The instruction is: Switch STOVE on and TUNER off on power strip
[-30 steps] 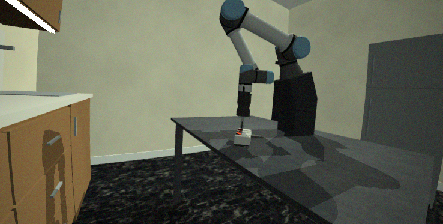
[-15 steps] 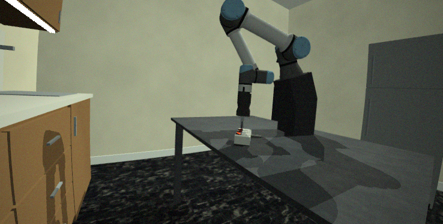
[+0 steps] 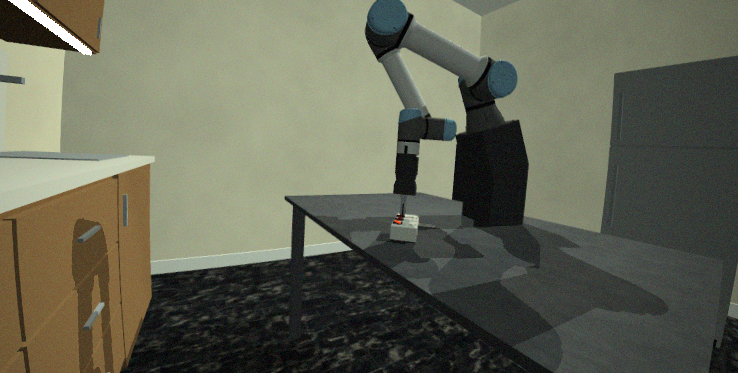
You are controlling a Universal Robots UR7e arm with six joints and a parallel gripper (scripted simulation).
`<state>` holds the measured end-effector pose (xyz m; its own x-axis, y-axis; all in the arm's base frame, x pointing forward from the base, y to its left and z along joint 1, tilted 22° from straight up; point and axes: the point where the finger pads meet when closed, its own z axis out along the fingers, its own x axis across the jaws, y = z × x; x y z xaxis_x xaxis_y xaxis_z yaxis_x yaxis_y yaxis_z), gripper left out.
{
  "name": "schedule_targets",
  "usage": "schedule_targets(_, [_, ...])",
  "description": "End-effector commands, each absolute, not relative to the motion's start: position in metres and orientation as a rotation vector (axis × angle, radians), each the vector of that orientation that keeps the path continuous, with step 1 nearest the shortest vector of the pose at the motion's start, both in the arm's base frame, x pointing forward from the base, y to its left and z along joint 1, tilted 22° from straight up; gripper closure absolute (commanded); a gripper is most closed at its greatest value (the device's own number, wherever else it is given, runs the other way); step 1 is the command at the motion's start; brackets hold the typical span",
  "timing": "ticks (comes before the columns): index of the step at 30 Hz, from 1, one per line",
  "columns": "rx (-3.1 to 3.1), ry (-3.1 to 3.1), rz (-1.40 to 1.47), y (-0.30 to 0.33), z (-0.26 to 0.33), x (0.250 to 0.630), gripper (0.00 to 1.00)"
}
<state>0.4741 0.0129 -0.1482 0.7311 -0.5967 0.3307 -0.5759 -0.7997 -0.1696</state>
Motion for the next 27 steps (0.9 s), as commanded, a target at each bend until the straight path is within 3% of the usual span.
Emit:
schedule_targets(1, [-2.871, 0.973, -0.580, 0.0128, -0.1487, 0.4746, 1.00])
schedule_targets(27, [-2.871, 0.973, -0.580, 0.0126, -0.1522, 0.4760, 1.00])
